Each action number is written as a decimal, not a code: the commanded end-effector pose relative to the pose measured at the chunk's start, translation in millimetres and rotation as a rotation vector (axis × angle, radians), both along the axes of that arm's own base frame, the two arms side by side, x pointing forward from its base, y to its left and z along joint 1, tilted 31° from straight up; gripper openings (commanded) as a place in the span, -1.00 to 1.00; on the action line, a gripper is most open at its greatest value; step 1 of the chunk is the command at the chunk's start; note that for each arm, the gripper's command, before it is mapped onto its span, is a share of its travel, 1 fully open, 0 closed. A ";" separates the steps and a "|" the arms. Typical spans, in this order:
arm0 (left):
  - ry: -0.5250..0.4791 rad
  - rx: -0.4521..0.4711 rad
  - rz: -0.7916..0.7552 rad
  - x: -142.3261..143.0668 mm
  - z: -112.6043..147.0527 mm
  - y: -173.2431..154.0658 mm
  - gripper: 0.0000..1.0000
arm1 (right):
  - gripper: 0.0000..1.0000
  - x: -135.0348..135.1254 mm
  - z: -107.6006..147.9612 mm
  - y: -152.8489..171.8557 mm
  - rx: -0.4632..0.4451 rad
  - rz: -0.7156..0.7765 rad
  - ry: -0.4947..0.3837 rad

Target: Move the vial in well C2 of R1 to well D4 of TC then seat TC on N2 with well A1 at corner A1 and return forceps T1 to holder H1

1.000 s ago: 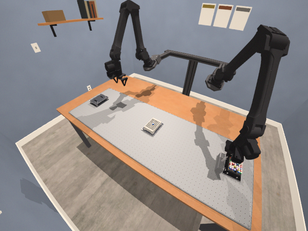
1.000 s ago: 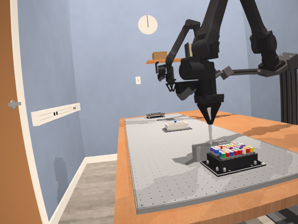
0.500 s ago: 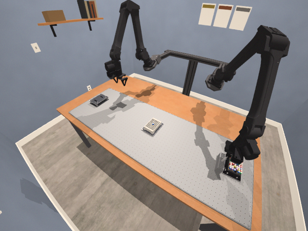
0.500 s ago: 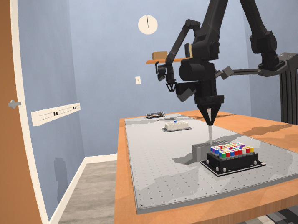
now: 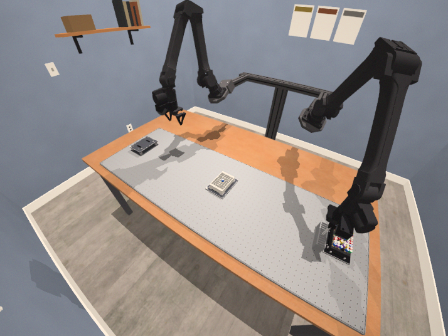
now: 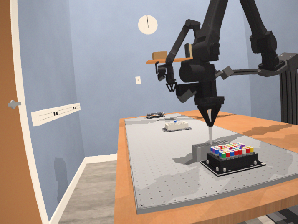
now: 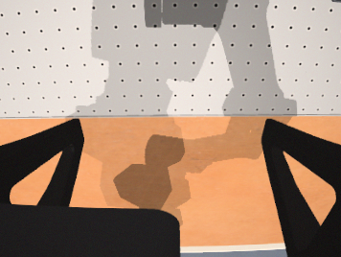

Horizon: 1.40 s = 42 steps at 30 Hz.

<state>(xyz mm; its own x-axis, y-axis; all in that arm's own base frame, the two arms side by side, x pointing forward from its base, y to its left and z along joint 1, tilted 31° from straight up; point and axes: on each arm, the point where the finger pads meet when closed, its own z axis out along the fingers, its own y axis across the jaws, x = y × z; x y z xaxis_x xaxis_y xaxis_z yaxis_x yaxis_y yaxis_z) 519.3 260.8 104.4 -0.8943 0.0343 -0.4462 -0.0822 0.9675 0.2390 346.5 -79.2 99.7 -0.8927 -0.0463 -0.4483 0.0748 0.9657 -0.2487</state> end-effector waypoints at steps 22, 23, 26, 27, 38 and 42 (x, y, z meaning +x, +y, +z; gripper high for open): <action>-0.016 0.011 -0.001 13.1 -1.6 11.9 -0.86 | 1.00 7.7 9.7 -0.4 -0.008 0.013 -0.020; -0.015 0.011 -0.001 12.4 -3.0 11.5 -0.86 | 1.00 7.7 9.7 -0.4 -0.008 0.013 -0.020; -0.012 0.009 -0.001 11.6 -4.8 11.3 -0.86 | 1.00 7.7 9.7 -0.4 -0.008 0.013 -0.020; -0.014 0.010 -0.001 12.4 -4.5 11.7 -0.86 | 1.00 7.7 9.7 -0.4 -0.008 0.013 -0.020; -0.009 0.008 -0.001 12.1 -8.0 11.6 -0.86 | 1.00 7.7 9.7 -0.4 -0.008 0.013 -0.020; -0.012 0.009 -0.001 13.2 -8.3 12.2 -0.86 | 1.00 7.7 9.7 -0.4 -0.008 0.013 -0.020</action>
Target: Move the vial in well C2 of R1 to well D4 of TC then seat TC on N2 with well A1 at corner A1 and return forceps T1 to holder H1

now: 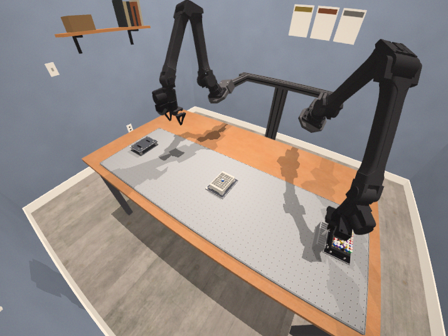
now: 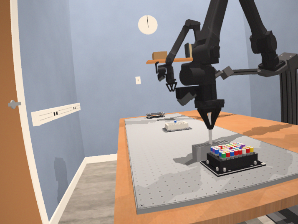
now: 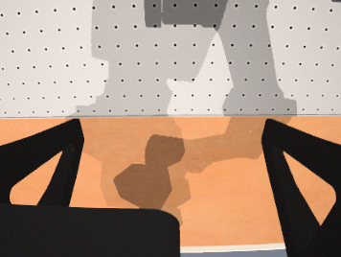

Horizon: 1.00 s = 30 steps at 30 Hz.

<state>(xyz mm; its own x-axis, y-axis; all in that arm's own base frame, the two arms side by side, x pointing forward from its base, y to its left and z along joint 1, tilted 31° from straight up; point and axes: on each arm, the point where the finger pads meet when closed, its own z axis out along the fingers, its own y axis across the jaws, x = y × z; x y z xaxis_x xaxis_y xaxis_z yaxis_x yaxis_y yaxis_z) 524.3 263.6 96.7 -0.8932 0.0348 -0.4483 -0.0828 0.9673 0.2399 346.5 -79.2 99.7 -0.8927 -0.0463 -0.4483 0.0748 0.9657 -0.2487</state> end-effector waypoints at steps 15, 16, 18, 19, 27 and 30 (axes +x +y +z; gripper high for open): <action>-0.006 0.007 -0.001 9.1 -4.3 9.8 -0.86 | 1.00 7.7 9.7 -0.4 -0.008 0.013 -0.020; -0.009 0.008 -0.001 9.7 -4.1 10.2 -0.86 | 1.00 7.7 9.7 -0.4 -0.008 0.013 -0.020; -0.011 0.009 -0.001 10.6 -3.9 10.7 -0.86 | 1.00 7.7 9.7 -0.4 -0.008 0.013 -0.020; -0.010 0.008 -0.001 10.6 -4.0 10.8 -0.86 | 1.00 7.7 9.7 -0.4 -0.008 0.013 -0.020; -0.015 0.011 -0.001 12.9 -3.7 11.9 -0.86 | 1.00 7.7 9.7 -0.4 -0.008 0.013 -0.020; -0.007 0.007 -0.001 10.7 -7.3 10.9 -0.86 | 1.00 7.7 9.7 -0.4 -0.008 0.013 -0.020</action>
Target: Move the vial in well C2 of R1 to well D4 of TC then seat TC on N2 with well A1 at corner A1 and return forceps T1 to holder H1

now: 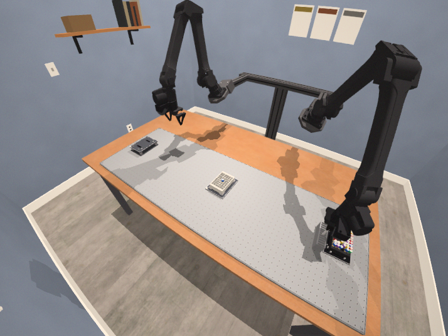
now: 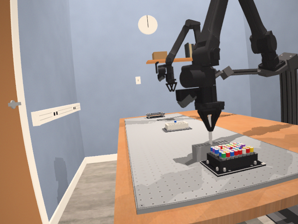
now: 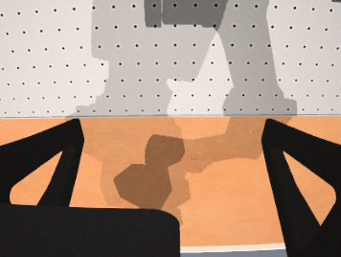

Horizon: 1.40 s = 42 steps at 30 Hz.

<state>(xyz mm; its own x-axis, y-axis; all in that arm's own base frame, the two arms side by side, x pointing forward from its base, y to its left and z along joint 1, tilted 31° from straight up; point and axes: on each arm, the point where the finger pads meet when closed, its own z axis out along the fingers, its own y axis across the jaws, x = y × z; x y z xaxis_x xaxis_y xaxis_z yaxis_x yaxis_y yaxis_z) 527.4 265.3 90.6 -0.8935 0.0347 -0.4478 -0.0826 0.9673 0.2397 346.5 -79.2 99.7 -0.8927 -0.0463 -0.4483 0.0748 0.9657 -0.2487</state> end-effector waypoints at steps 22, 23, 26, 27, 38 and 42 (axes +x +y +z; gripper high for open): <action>-0.016 0.008 -0.001 5.5 8.9 3.7 -0.83 | 1.00 7.7 9.7 -0.4 -0.008 0.013 -0.020; -0.016 0.008 -0.001 5.5 8.9 3.7 -0.81 | 1.00 7.7 9.7 -0.4 -0.008 0.013 -0.020; -0.016 0.008 -0.001 5.5 8.9 3.7 -0.75 | 1.00 7.7 9.7 -0.4 -0.008 0.013 -0.020; -0.016 0.008 -0.001 5.5 8.9 3.7 -0.75 | 1.00 7.7 9.7 -0.4 -0.008 0.013 -0.020; -0.016 0.008 -0.001 5.5 8.9 3.7 -0.52 | 1.00 7.7 9.7 -0.4 -0.008 0.013 -0.020; -0.016 0.008 -0.001 5.5 8.9 3.7 -0.52 | 1.00 7.7 9.7 -0.4 -0.008 0.013 -0.020</action>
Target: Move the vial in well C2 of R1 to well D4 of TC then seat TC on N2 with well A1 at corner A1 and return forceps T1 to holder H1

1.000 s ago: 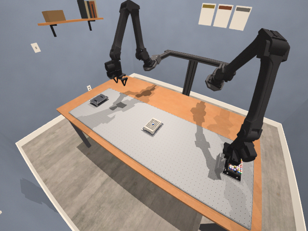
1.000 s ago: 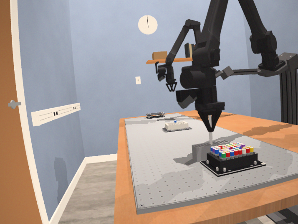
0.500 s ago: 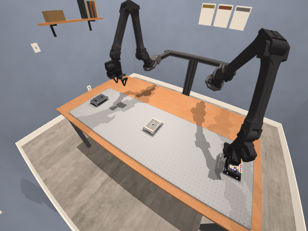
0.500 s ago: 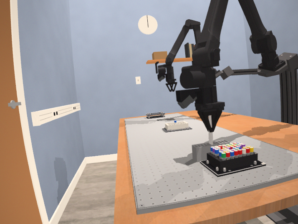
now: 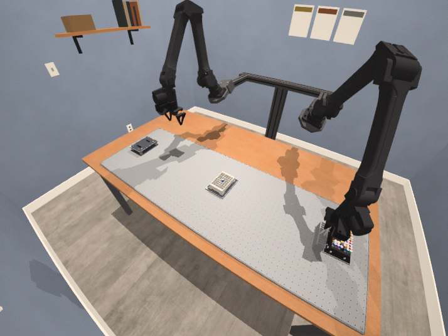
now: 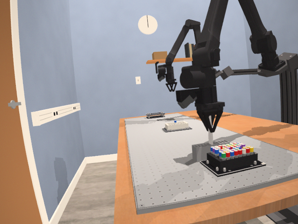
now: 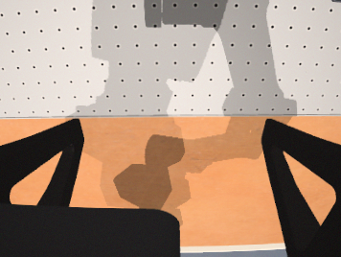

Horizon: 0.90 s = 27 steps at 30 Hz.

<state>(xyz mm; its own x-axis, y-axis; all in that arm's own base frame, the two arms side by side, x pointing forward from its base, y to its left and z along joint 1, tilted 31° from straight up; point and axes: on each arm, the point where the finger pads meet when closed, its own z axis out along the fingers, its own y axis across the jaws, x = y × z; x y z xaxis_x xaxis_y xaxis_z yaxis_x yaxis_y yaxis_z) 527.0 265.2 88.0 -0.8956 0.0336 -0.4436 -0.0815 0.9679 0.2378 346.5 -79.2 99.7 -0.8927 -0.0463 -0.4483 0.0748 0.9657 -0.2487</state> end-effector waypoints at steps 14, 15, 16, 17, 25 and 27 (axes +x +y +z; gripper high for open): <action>-0.012 0.008 -0.001 -12.4 30.9 -3.8 -0.52 | 1.00 7.7 9.7 -0.4 -0.008 0.013 -0.020; -0.012 0.008 -0.002 -13.0 32.3 -4.5 -0.52 | 1.00 7.7 9.7 -0.4 -0.008 0.013 -0.020; -0.021 0.012 -0.002 -10.4 38.3 -3.4 -0.52 | 1.00 7.7 9.7 -0.4 -0.008 0.013 -0.020; -0.028 0.015 -0.002 -8.6 43.2 -2.8 -0.52 | 1.00 7.7 9.7 -0.4 -0.008 0.013 -0.020; -0.024 0.013 -0.002 -14.3 49.5 -7.4 -0.52 | 1.00 7.7 9.7 -0.4 -0.008 0.013 -0.020; -0.025 0.013 -0.002 -15.3 52.9 -8.5 -0.52 | 1.00 7.7 9.7 -0.4 -0.008 0.013 -0.020</action>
<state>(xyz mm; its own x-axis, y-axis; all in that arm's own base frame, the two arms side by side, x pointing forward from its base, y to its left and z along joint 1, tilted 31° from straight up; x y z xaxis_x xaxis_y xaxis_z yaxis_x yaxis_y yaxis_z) 510.6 257.1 120.0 -0.8954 0.0338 -0.4439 -0.0815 0.9678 0.2380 346.5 -79.2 99.7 -0.8927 -0.0463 -0.4483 0.0748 0.9657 -0.2487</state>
